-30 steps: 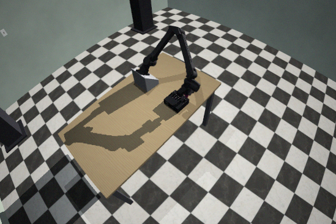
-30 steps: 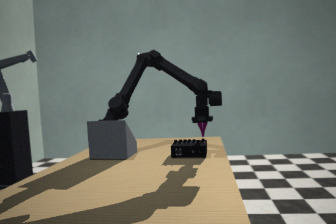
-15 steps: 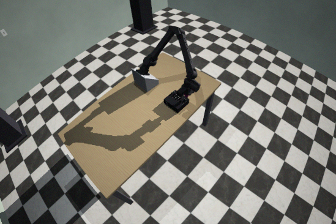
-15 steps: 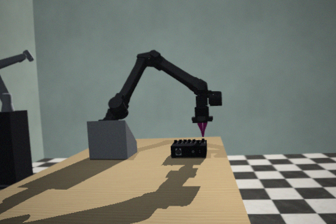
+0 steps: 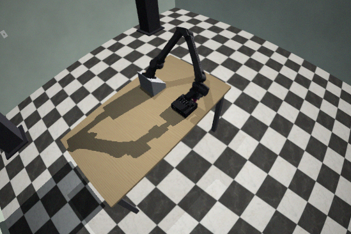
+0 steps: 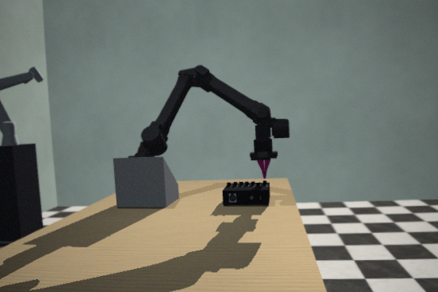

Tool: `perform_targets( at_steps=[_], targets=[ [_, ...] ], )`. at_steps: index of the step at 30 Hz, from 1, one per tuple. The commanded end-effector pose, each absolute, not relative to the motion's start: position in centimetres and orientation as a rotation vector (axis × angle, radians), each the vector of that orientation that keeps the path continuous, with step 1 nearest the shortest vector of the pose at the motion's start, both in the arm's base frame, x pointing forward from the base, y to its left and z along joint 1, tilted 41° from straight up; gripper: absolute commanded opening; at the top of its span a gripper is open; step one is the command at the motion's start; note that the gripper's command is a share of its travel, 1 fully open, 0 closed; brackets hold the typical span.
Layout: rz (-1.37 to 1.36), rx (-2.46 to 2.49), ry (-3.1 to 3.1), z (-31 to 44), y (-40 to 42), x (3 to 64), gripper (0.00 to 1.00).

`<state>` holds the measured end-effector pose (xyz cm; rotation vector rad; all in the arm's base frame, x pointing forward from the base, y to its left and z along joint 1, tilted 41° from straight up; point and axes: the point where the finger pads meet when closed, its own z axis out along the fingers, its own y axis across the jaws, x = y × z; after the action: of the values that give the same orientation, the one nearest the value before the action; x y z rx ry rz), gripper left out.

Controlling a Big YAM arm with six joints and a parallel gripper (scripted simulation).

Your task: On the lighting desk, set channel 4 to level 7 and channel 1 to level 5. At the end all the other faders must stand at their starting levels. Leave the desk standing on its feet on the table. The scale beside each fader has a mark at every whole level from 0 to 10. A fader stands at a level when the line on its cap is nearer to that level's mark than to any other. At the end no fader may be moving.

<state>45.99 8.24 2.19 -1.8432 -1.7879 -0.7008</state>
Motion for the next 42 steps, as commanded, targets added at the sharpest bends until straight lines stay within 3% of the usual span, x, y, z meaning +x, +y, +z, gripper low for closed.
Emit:
perform_targets(
  at_steps=[1,42],
  targets=[
    [-0.743,-1.85,-1.819,3.66,8.23,46.8,0.0],
    [-0.752,-1.847,-1.826,4.14,8.42,47.34,0.0]
  ],
)
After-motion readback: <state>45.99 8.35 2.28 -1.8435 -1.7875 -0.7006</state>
